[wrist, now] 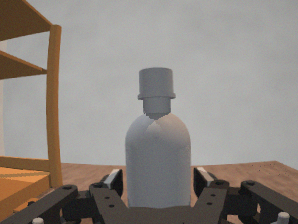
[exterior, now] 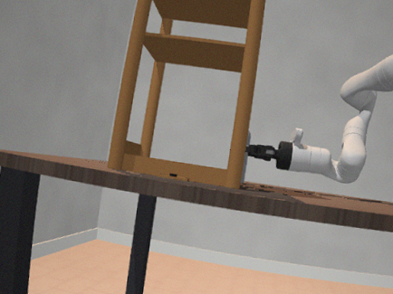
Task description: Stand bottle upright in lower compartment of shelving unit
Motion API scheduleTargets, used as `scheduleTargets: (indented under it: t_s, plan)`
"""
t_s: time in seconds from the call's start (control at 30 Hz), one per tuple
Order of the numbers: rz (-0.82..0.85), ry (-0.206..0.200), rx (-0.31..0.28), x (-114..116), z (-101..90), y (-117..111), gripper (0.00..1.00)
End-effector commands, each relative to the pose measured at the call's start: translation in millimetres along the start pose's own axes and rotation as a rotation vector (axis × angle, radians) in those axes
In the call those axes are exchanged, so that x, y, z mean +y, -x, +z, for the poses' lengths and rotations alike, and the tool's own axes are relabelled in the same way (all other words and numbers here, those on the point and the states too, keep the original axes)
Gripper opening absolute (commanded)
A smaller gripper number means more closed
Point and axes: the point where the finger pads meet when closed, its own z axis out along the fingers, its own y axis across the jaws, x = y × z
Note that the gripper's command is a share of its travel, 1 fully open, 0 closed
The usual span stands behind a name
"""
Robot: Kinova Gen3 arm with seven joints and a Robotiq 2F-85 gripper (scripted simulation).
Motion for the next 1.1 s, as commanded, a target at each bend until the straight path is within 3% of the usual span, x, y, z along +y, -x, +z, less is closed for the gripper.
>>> scheduleTargets:
  t_s: [0.0,0.4,0.43,1.07]
  plan:
    - [-0.001,0.0,0.001,0.2,0.2,-0.8,0.7]
    - [-0.001,0.0,0.001,0.2,0.2,-0.8,0.7]
    - [-0.001,0.0,0.001,0.2,0.2,-0.8,0.0]
    - [-0.001,0.0,0.001,0.2,0.2,-0.8,0.0]
